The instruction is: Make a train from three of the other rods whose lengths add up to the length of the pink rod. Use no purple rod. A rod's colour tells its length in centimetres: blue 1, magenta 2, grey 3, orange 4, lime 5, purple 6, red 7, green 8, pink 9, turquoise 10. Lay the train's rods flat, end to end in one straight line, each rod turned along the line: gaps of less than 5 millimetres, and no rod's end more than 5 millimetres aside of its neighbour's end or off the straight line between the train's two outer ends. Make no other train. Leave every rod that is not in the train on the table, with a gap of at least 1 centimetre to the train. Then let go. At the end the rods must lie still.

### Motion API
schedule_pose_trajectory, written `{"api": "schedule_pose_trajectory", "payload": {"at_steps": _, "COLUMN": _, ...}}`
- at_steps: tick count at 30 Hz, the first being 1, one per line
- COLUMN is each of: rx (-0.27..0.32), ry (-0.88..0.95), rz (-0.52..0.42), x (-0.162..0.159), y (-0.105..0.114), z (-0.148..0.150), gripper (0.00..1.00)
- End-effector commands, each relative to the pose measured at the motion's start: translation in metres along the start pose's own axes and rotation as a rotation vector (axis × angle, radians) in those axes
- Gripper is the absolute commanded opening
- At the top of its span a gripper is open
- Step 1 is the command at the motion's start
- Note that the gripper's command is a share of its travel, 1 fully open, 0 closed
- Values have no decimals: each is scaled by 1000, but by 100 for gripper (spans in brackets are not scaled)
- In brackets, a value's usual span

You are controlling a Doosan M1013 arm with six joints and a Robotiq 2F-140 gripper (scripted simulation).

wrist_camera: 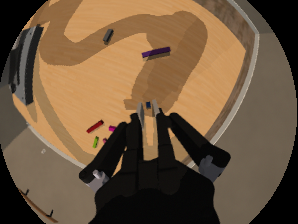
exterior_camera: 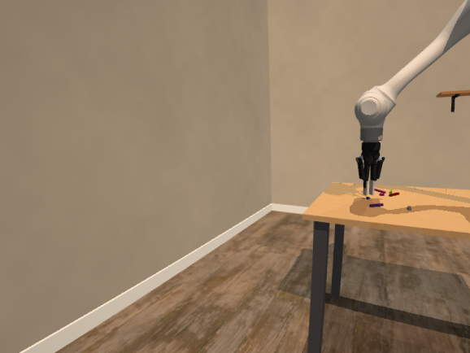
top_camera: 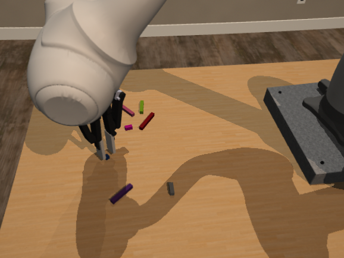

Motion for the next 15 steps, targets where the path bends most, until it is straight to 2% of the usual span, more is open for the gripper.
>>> {"api": "schedule_pose_trajectory", "payload": {"at_steps": 1, "rx": 3, "ry": -1, "rz": 2, "x": 1, "y": -2, "z": -1, "gripper": 15}}
{"api": "schedule_pose_trajectory", "payload": {"at_steps": 15, "rx": 3, "ry": -1, "rz": 2, "x": 1, "y": -4, "z": -1, "gripper": 15}}
Point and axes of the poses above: the point where the finger pads meet when closed, its own y axis back along the fingers, its own z axis across the jaws, x = y × z, the point moved 9 cm from there along y, back along the fingers, and after that the axes turned 3 degrees about -y, right-handed, at the moved point
